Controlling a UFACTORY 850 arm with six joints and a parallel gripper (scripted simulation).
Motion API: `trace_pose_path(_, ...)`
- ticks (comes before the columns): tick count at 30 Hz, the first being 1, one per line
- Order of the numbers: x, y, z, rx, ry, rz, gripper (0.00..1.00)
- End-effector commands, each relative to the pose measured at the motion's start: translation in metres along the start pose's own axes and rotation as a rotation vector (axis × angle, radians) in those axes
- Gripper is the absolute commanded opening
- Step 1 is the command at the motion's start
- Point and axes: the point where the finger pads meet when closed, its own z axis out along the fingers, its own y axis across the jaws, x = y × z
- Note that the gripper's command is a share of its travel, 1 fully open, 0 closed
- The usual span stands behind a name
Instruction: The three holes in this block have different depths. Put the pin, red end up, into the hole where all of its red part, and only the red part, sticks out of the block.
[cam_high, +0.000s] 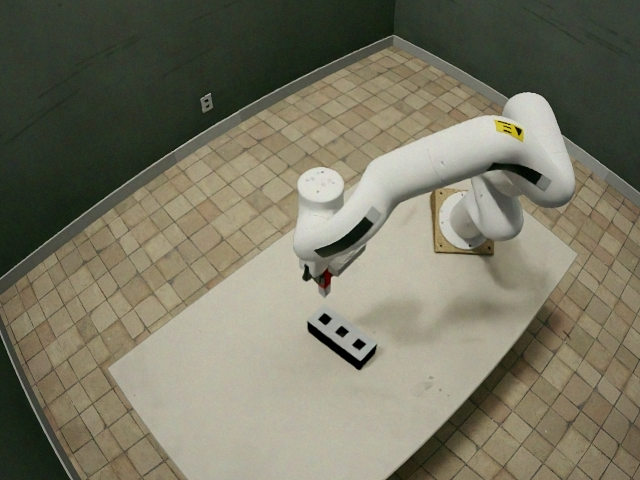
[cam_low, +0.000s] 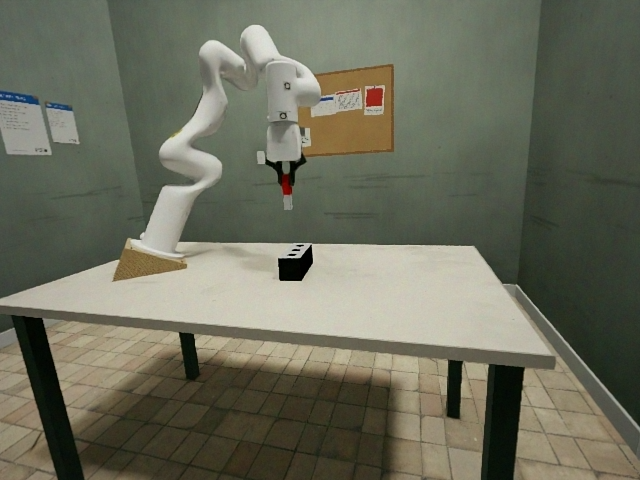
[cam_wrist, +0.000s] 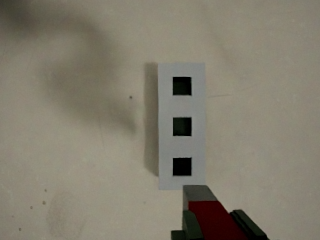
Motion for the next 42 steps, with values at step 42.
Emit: trace_pose_path(42,0.001,0.004,0.132,-0.024,0.012,-0.008,0.00)
